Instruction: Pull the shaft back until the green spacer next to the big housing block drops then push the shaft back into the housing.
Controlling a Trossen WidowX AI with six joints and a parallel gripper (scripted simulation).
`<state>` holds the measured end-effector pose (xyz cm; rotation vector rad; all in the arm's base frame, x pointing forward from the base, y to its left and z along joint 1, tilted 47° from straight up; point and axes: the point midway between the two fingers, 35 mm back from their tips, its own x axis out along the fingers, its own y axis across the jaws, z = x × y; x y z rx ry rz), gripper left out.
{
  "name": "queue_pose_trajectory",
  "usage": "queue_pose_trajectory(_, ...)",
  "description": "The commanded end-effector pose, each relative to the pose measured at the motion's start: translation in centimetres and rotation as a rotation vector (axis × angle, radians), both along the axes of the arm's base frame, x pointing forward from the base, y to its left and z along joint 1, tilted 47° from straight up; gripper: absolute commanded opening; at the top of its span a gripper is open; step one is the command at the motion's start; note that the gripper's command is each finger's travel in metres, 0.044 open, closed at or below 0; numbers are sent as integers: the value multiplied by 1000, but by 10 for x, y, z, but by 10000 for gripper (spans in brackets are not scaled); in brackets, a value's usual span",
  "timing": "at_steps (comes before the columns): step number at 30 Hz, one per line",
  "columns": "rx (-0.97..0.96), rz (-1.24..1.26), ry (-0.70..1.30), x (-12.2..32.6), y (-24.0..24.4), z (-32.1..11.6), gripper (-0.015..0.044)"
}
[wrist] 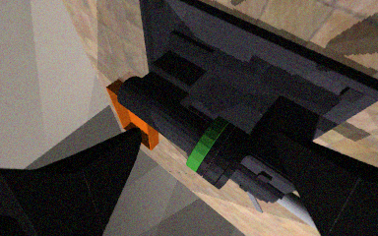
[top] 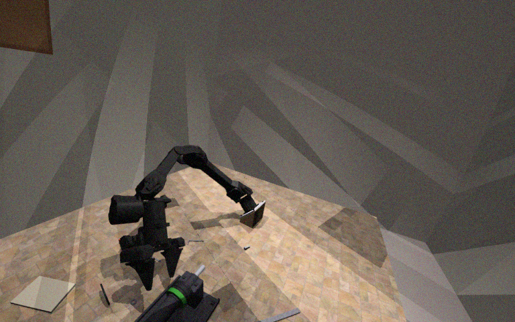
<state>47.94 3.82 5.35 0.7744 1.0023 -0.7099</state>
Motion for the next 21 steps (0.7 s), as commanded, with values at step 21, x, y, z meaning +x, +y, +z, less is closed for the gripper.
queue_pose_trajectory(21,-778,860,859,-87,53,-33,440)
